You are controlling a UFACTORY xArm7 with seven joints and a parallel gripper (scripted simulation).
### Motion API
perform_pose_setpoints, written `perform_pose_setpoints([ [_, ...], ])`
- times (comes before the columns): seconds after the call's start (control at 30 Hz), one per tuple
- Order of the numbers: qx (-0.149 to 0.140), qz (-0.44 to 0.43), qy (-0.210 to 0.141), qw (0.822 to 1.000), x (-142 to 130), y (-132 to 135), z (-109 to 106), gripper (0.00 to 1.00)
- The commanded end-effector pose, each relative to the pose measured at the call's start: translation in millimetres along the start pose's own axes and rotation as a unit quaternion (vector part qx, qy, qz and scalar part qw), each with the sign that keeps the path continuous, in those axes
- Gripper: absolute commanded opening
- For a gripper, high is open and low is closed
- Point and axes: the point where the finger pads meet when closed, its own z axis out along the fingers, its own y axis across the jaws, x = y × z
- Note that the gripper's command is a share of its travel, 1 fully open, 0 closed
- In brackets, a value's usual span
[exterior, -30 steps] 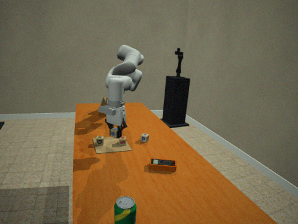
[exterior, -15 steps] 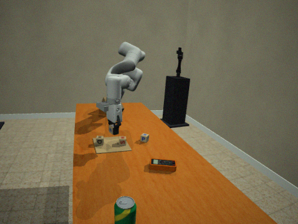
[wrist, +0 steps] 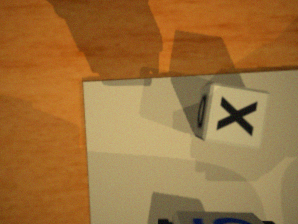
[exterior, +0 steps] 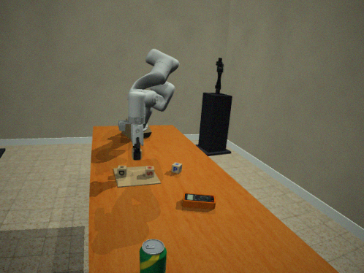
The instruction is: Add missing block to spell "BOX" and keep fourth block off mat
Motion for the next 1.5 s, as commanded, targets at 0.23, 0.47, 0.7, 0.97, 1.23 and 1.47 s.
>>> perform_pose_setpoints([
  [0.23,0.006,0.073,0.006,0.997,2.2,19.4,-1.6,0.41],
  [0.47,0.006,0.073,0.006,0.997,2.2,19.4,-1.6,0.41],
  [0.7,0.006,0.073,0.006,0.997,2.2,19.4,0.4,0.41],
  [0.97,0.006,0.073,0.006,0.997,2.4,19.2,21.5,0.41],
  [1.23,0.006,0.073,0.006,0.997,2.6,18.9,54.8,0.41],
  [1.47,0.006,0.073,0.006,0.997,2.9,18.7,80.8,0.41],
])
